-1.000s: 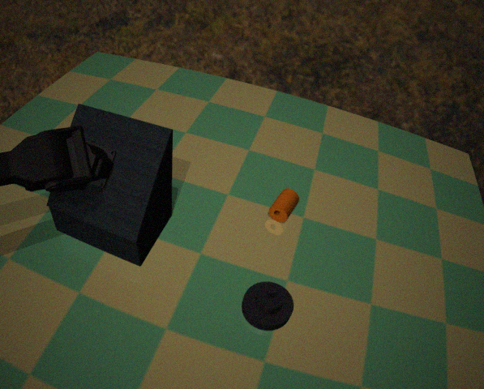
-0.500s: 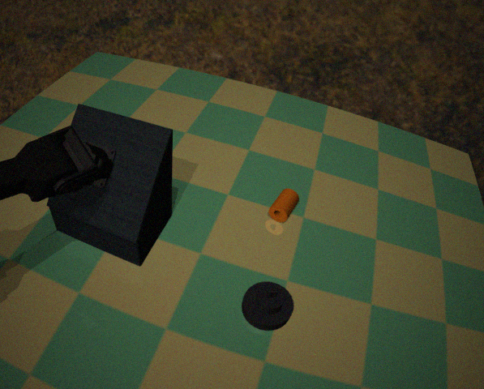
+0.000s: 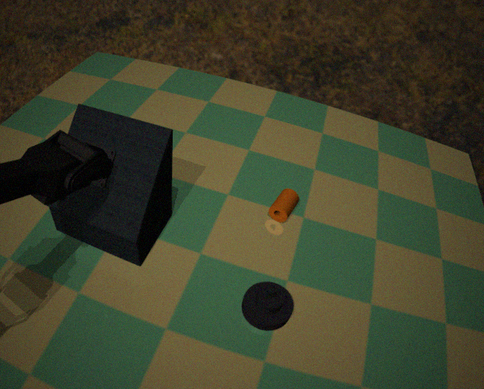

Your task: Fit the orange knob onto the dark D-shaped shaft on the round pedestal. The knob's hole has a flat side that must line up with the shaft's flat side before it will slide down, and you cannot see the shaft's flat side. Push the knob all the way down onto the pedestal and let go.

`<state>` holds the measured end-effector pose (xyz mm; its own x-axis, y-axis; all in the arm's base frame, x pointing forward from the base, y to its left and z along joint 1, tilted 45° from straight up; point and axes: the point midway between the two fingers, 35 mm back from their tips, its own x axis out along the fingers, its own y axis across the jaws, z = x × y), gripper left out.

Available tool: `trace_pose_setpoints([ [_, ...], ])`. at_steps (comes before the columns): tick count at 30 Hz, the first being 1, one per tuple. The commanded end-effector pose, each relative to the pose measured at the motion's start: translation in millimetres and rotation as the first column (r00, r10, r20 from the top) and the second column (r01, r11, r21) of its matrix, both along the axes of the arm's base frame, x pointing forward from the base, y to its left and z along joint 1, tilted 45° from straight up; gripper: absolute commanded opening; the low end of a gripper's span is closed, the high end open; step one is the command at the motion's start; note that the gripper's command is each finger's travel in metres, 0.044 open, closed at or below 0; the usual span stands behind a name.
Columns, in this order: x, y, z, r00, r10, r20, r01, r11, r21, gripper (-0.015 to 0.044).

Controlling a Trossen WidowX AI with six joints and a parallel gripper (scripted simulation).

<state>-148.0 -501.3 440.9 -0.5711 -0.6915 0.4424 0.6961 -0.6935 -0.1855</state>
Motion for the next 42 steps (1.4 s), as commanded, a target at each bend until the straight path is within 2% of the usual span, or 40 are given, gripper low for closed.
trace_pose_setpoints([
  [1,73.6,-13.5,-1.4,0.986,0.165,0.003,-0.165,0.985,0.043,0.044],
  [12,249.6,-18.4,-26.0,0.852,0.522,0.031,-0.519,0.836,0.179,0.044],
  [20,371.4,5.1,-68.4,0.673,0.731,0.113,-0.723,0.619,0.306,0.044],
  [26,452.5,44.0,-99.6,0.515,0.831,0.211,-0.832,0.427,0.354,0.044],
  [28,474.8,61.7,-103.0,0.469,0.851,0.237,-0.86,0.378,0.343,0.044],
  [35,550.2,108.8,-167.4,0.391,0.877,0.28,-0.834,0.209,0.51,0.044],
  [42,608.6,176.5,-232.1,0.313,0.909,0.276,-0.73,0.045,0.682,0.044],
])
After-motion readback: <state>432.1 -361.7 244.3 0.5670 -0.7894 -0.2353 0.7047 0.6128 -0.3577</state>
